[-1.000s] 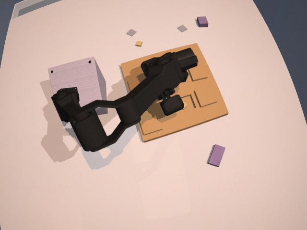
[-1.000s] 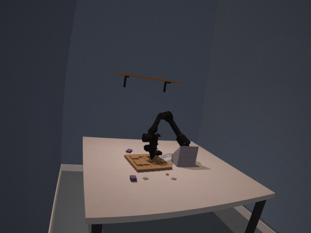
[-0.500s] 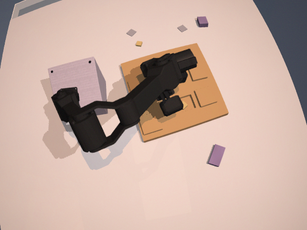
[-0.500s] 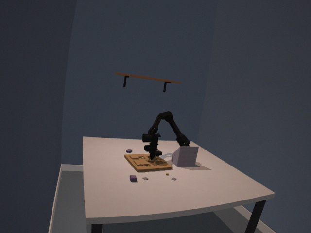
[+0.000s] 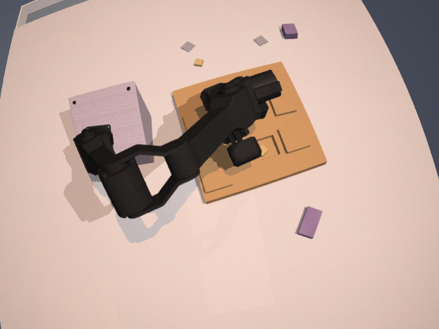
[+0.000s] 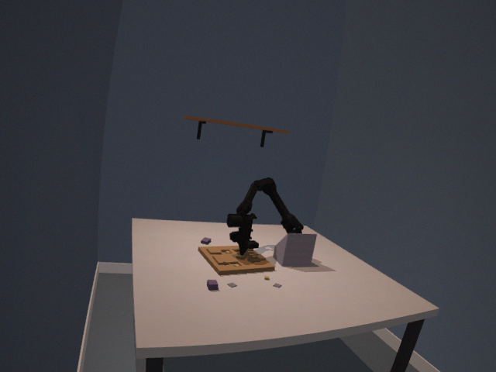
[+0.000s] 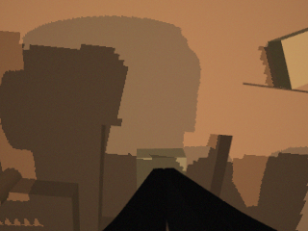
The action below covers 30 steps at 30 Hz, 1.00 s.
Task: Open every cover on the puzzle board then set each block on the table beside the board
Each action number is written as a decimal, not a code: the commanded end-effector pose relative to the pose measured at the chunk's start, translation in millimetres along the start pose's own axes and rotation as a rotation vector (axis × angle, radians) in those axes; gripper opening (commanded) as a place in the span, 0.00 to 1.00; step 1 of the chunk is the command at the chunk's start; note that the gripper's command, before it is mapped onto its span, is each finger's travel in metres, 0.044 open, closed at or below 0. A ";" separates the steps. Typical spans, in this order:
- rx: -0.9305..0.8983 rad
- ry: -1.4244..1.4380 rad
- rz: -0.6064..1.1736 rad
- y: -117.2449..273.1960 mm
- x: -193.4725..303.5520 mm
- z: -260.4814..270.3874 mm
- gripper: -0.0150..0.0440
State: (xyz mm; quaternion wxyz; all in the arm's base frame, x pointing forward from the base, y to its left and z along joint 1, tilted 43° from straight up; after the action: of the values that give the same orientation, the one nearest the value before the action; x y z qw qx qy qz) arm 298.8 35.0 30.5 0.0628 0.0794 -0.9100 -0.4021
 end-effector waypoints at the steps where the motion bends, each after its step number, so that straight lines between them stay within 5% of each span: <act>1: 0.004 -0.006 0.005 -1.5 2.1 -0.1 0.25; 30: 0.002 -0.007 0.004 10.4 0.9 1.2 0.25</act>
State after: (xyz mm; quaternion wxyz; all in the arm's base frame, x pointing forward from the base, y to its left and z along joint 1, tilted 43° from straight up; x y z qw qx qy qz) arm 296.0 38.4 33.0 0.0669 0.0763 -0.9109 -0.4000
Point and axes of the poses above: the point midway between the two fingers, 35 mm back from their tips, its own y axis back along the fingers, its own z axis across the jaws, x = y × z, the point moved 7 cm from there along y, back along the fingers, and after that the axes turned 9 degrees about -y, right-handed, at the moved point
